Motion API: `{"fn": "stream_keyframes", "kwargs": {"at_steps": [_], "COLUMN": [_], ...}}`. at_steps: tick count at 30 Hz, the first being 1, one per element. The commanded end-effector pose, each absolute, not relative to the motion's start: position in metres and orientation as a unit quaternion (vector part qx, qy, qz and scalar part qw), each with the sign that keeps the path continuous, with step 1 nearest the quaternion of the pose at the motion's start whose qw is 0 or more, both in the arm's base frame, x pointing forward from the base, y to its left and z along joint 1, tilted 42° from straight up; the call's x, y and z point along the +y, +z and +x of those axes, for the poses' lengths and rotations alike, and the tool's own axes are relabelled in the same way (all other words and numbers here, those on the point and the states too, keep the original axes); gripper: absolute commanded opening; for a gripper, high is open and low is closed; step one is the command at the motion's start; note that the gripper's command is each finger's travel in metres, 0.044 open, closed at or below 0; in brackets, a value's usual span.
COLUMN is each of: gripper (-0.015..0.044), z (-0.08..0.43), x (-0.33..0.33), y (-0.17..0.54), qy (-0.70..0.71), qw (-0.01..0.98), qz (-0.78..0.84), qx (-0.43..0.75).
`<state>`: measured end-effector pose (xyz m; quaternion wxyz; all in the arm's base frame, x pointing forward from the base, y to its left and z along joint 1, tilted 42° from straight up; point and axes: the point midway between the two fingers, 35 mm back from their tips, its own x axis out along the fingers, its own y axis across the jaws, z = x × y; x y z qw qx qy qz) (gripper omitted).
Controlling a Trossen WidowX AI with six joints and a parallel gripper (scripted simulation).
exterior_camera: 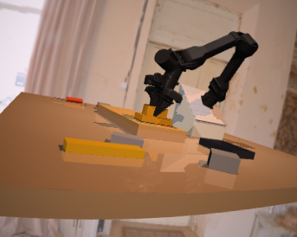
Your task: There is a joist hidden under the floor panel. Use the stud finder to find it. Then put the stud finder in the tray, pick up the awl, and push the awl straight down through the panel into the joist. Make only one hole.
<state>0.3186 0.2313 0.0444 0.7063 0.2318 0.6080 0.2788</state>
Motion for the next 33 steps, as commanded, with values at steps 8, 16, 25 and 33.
{"fn": "stream_keyframes", "kwargs": {"at_steps": [8,16,25,33], "gripper": [0.0,0.0,0.0,0.0], "z": [0.316,0.314,0.313,0.314], "x": [0.249,0.258,0.265,0.261], "y": [0.06,0.068,0.075,0.072], "qy": [0.29,0.29,0.291,0.284], "qw": [0.705,0.705,0.705,0.706], "qz": [0.231,0.231,0.231,0.232], "qx": [0.605,0.605,0.605,0.606]}}
